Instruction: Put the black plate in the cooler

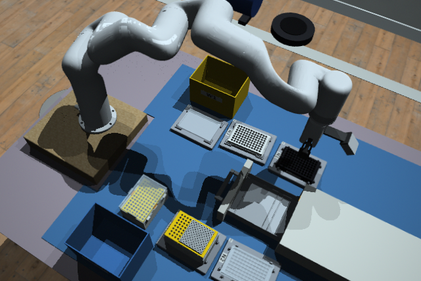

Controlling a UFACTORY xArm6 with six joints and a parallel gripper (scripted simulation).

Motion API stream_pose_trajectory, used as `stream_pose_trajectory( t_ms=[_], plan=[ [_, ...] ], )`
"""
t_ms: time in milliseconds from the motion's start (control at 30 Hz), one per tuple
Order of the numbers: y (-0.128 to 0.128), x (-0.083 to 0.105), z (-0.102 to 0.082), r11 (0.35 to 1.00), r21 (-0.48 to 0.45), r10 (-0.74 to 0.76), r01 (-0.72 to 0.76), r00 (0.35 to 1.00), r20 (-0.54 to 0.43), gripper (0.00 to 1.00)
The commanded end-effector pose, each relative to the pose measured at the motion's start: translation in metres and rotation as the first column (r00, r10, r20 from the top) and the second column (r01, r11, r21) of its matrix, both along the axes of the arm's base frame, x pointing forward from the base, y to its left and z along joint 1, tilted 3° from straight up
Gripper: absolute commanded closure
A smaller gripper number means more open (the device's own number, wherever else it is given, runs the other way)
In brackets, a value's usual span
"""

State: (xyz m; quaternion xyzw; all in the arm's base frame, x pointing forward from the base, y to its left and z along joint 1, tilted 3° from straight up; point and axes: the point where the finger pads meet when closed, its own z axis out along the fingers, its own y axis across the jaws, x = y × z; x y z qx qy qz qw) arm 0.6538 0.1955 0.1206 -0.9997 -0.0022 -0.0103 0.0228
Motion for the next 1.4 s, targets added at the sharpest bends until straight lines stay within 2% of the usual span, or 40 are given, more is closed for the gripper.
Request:
stream_pose_trajectory(
  t_ms=[0,1367],
  plan=[
    [0.0,0.001,-0.003,1.0,0.001,0.0,0.0,1.0,0.005,0.0],
    [0.003,0.003,-0.064,1.0,0.001,0.0,0.0,1.0,0.005,0.0]
  ],
)
